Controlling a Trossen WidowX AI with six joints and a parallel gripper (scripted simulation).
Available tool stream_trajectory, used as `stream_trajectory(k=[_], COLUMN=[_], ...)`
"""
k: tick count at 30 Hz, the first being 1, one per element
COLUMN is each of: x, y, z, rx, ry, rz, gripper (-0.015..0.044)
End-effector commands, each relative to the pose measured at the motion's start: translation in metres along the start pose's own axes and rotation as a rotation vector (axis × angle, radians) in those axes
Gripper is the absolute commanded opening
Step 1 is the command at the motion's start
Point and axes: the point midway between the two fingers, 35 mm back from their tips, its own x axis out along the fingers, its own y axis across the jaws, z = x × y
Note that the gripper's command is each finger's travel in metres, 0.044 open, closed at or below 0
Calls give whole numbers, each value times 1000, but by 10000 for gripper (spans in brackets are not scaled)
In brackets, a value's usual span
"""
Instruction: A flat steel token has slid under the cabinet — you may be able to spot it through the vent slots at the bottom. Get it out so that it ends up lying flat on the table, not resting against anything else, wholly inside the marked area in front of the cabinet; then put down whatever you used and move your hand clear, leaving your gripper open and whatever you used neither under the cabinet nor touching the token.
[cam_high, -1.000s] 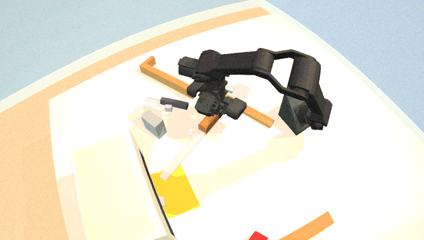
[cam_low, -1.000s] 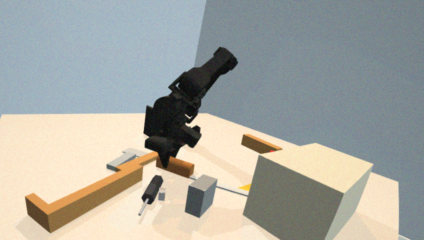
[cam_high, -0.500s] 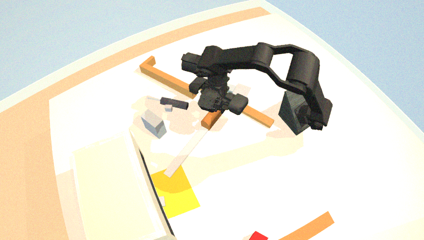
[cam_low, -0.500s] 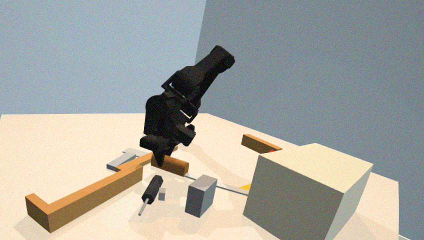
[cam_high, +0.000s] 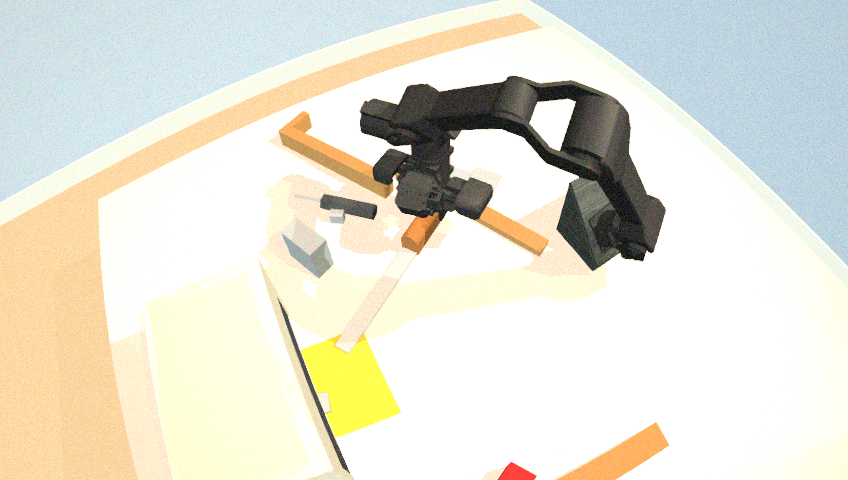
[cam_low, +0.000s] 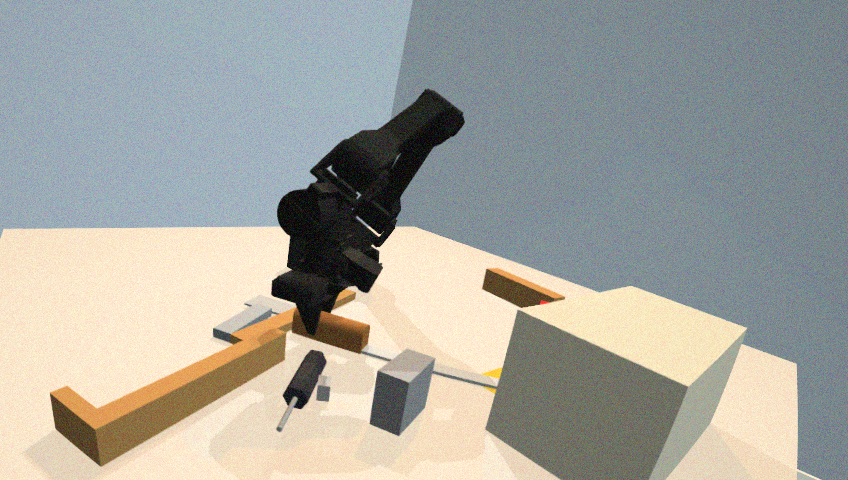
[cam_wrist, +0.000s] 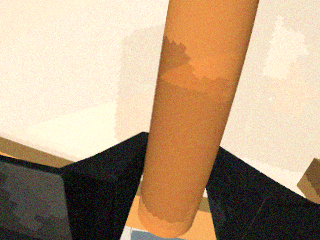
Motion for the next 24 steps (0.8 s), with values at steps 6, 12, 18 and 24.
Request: stream_trajectory(k=[6, 12, 18, 24], x=[-2, -2, -2, -3], y=[-9, -13, -18, -23], z=[-6, -10, -13, -17], rx=[-27, -39, -47, -53], ry=[-1, -1, -1, 0], rz=[-5, -6, -6, -7], gripper=[0, 0, 0, 0])
